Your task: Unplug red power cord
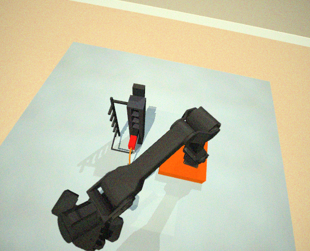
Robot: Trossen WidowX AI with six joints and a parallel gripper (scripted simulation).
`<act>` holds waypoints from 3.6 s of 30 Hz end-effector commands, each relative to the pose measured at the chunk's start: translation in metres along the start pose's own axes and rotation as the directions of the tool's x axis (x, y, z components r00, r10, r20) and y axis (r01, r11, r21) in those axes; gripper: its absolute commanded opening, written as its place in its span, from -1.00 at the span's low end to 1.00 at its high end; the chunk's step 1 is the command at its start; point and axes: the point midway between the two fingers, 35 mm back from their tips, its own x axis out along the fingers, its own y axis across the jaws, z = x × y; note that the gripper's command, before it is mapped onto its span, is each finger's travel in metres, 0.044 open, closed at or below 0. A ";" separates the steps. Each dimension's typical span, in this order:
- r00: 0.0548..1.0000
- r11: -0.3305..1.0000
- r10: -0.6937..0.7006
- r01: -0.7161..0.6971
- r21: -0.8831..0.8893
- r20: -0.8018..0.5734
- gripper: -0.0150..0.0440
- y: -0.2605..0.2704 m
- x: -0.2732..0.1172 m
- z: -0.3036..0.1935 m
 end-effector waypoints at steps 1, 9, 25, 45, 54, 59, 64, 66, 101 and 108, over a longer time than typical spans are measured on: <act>1.000 1.000 0.003 -0.003 -0.003 -0.006 0.78 -0.001 0.000 -0.003; 0.952 0.976 0.179 -0.204 -0.080 -0.250 0.06 -0.014 -0.025 -0.128; 0.806 0.863 0.451 -0.503 -0.042 -0.383 0.05 0.015 -0.086 -0.242; 0.805 0.863 0.451 -0.503 -0.042 -0.386 0.05 0.009 -0.095 -0.270; 0.805 0.863 0.450 -0.503 -0.042 -0.387 0.05 0.008 -0.098 -0.279; 0.805 0.863 0.450 -0.503 -0.042 -0.387 0.05 0.010 -0.094 -0.282; 0.805 0.863 0.450 -0.503 -0.042 -0.387 0.05 0.013 -0.089 -0.284; 0.806 0.866 0.447 -0.499 -0.038 -0.388 -0.04 0.011 -0.091 -0.283; 0.807 0.865 0.449 -0.500 -0.040 -0.383 -0.49 0.017 -0.080 -0.251; 0.807 0.864 0.450 -0.501 -0.040 -0.382 -0.49 0.020 -0.078 -0.241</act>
